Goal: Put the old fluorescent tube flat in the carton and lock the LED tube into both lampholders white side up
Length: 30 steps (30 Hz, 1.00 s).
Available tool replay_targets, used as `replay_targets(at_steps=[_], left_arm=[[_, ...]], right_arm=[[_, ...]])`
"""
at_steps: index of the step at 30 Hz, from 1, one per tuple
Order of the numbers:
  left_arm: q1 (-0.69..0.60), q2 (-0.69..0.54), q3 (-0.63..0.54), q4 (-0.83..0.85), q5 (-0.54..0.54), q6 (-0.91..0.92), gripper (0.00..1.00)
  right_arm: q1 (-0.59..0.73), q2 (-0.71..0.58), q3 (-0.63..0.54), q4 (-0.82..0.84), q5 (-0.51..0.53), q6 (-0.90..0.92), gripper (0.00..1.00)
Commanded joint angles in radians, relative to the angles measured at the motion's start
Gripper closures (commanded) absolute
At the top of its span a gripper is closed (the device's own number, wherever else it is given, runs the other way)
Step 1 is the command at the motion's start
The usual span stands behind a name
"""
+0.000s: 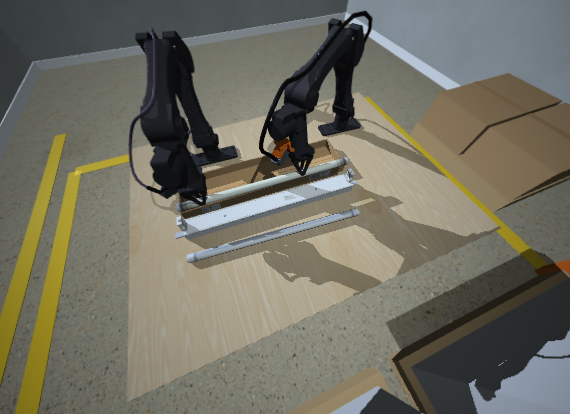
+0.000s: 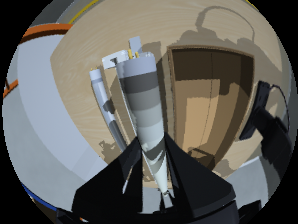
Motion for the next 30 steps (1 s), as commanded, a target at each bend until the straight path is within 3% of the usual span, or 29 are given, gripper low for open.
replay_targets(at_steps=[1,5,8,18,21,24,30], left_arm=[[-0.02,-0.047,-0.018,0.015,-0.007,-0.02,0.89],[-0.016,-0.051,0.018,0.016,-0.007,-0.017,0.89],[-0.025,-0.045,-0.024,0.015,-0.005,-0.021,0.89],[-0.04,-0.065,-0.044,0.004,-0.009,-0.04,0.89],[-0.036,-0.067,-0.003,0.016,-0.003,-0.023,0.89],[-0.041,-0.065,-0.005,0.016,-0.008,-0.037,0.89],[-0.03,-0.067,-0.029,0.022,-0.001,-0.028,0.89]], right_arm=[[-0.016,-0.035,-0.034,-0.007,-0.008,-0.01,0.89],[0.0,-0.04,0.008,0.019,-0.004,-0.002,0.89],[-0.01,-0.042,-0.048,0.003,-0.009,-0.01,0.89],[-0.022,-0.066,-0.06,-0.02,-0.01,-0.017,0.89],[-0.008,-0.069,-0.03,0.016,0.004,0.001,0.89],[-0.007,-0.068,-0.071,0.015,-0.01,-0.002,0.89],[-0.001,-0.036,-0.015,-0.003,-0.002,0.0,0.89]])
